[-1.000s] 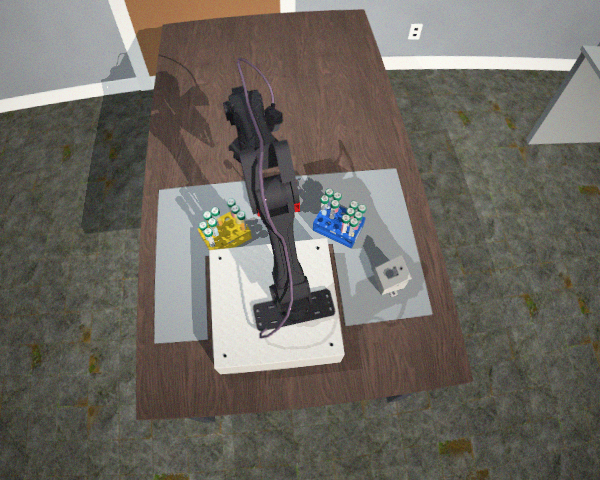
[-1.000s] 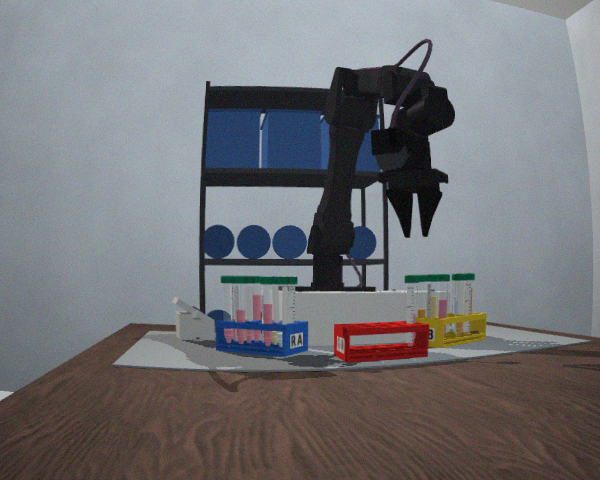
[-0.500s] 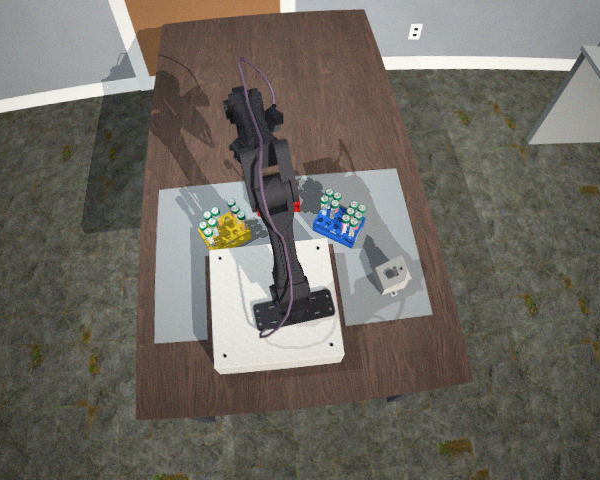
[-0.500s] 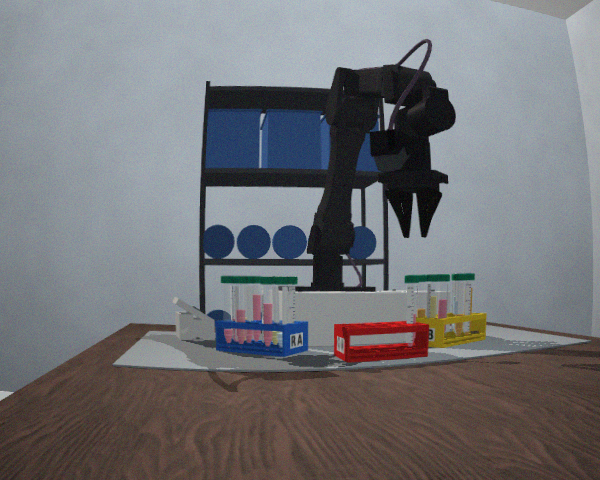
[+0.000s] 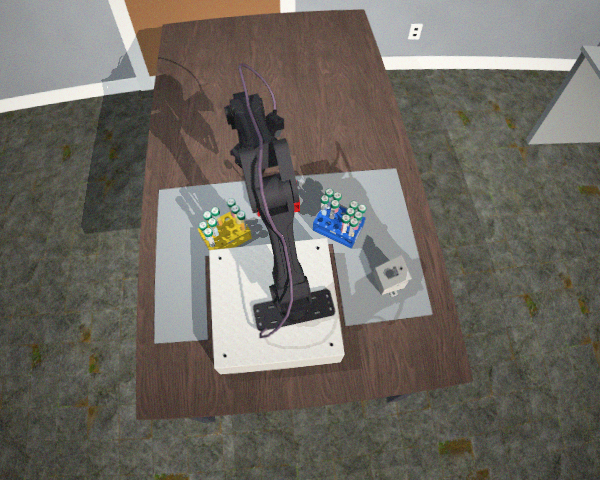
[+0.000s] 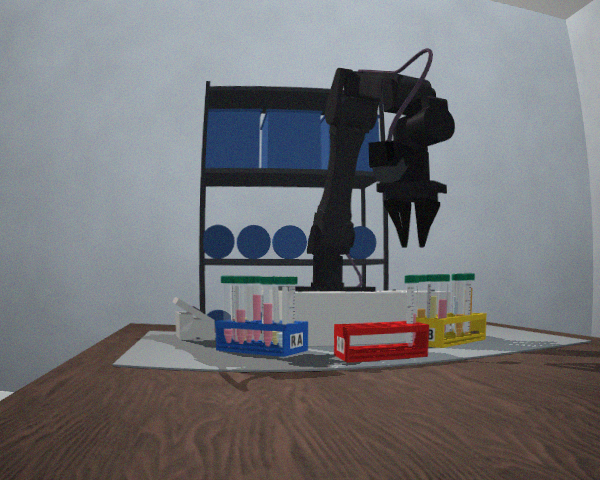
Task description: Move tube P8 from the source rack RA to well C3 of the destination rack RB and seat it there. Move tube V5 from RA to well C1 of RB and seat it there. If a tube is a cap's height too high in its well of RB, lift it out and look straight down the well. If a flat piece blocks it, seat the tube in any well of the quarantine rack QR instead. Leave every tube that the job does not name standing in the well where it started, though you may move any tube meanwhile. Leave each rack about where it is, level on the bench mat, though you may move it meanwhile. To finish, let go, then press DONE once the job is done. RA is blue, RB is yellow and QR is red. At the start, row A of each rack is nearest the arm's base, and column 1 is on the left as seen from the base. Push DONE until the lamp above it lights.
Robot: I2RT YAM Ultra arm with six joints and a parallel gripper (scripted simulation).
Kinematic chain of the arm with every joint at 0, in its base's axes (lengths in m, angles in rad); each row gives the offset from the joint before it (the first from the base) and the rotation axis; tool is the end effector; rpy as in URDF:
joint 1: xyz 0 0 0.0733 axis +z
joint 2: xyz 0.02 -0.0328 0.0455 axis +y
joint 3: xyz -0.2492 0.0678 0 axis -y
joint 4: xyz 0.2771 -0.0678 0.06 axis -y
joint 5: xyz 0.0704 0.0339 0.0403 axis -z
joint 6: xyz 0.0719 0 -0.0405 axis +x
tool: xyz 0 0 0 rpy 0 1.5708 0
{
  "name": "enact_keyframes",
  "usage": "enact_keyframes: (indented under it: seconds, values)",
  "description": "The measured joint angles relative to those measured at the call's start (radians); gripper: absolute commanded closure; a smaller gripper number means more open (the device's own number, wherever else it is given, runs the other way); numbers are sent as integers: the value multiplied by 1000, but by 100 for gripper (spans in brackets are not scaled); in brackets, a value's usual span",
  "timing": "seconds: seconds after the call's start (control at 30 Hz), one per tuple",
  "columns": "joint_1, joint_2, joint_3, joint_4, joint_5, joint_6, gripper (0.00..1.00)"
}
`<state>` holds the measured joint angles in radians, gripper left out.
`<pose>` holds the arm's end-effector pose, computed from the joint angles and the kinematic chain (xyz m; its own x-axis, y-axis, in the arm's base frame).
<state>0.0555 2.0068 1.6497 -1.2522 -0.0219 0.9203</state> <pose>0.3994 0.0249 0.1619 -0.6477 0.7608 0.0407 0.7609 0.6486 -0.0174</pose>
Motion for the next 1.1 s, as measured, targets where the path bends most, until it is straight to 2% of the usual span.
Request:
enact_keyframes:
  seconds: [0.53, 1.1]
  values:
    - [-2, 22, -80, 100, 0, 0, 70]
    - [-2, 29, -107, 158, 0, 0, 70]
